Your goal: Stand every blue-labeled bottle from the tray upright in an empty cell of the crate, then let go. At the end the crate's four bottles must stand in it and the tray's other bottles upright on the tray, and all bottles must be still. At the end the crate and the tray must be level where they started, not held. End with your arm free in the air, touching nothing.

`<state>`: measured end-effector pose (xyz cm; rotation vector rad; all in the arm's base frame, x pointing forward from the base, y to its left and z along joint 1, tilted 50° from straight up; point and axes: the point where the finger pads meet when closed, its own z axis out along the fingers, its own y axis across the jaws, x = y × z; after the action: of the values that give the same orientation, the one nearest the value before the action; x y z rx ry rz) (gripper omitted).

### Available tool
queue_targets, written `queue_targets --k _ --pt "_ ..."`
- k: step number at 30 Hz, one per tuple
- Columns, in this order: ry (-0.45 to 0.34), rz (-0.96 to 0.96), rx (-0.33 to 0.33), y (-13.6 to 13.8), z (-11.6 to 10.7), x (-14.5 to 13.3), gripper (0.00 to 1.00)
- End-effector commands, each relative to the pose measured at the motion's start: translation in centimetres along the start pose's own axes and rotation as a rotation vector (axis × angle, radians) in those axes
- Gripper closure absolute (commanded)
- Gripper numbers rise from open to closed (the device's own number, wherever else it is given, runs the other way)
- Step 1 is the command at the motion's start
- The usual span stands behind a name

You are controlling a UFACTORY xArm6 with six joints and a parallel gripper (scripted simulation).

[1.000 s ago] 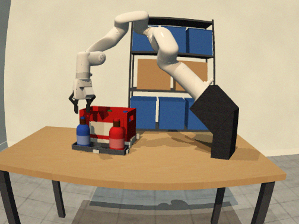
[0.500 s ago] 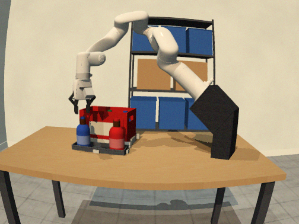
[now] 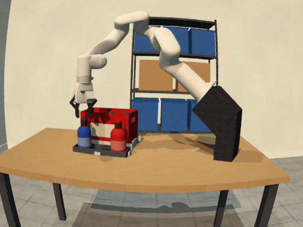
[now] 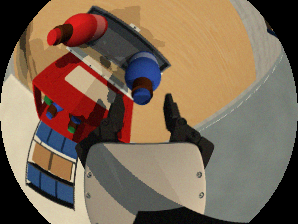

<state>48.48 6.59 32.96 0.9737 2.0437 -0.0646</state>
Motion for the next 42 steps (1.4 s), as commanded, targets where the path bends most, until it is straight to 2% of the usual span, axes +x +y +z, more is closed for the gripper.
queue_targets --k 1,19,42 --pt "-0.001 0.001 -0.003 0.1 0.5 -0.1 0.35" --pt "-0.001 0.001 -0.003 0.1 2.3 -0.1 0.35" --pt "-0.001 0.001 -0.003 0.1 2.7 -0.1 0.35"
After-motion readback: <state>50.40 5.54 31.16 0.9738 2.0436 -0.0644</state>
